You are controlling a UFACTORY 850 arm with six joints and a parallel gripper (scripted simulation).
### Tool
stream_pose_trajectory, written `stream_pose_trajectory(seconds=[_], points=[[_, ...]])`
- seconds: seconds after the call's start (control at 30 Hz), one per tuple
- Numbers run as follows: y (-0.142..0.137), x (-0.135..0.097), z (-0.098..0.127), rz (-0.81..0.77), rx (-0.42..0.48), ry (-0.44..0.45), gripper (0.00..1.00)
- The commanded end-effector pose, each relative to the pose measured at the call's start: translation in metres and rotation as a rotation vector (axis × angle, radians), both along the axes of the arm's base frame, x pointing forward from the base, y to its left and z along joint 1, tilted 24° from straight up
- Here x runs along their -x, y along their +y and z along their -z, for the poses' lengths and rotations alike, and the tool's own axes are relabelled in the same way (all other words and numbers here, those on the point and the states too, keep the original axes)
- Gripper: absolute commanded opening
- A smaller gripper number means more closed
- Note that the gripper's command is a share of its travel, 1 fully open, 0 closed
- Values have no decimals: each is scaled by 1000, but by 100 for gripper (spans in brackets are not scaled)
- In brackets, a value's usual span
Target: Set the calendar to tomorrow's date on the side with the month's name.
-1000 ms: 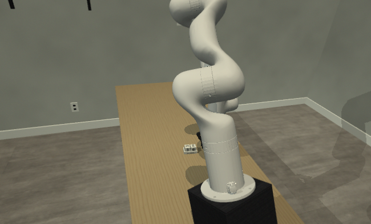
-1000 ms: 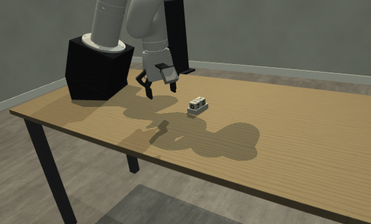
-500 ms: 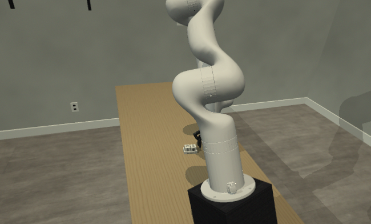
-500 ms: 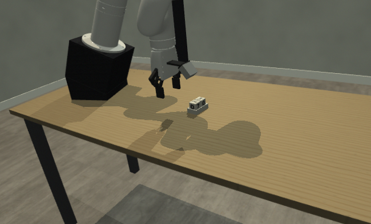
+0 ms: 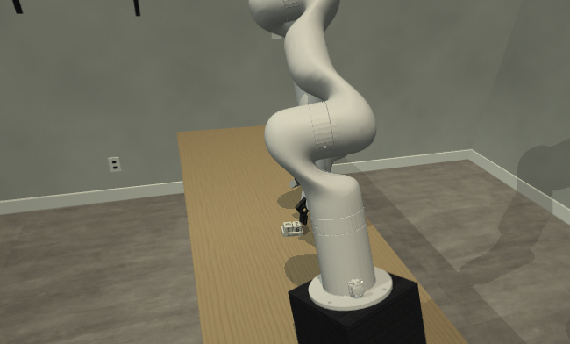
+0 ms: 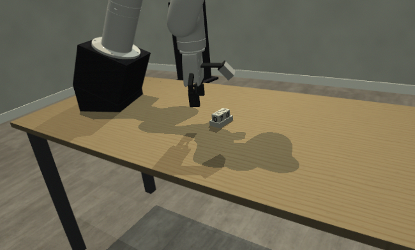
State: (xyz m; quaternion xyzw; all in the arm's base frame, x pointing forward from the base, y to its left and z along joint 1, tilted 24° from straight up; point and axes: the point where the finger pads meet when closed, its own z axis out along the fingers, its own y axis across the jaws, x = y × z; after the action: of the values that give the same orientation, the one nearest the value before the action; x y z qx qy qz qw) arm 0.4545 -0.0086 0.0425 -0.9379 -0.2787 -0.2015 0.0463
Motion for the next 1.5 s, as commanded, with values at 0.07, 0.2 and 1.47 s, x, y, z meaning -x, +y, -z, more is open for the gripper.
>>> stream_pose_trajectory(seconds=[0.07,0.2,1.47], points=[[8,-7,-8,-193,88,-53,100],[12,-11,-13,-306,133,-77,100],[39,-31,-41,-926,382,-209,47]])
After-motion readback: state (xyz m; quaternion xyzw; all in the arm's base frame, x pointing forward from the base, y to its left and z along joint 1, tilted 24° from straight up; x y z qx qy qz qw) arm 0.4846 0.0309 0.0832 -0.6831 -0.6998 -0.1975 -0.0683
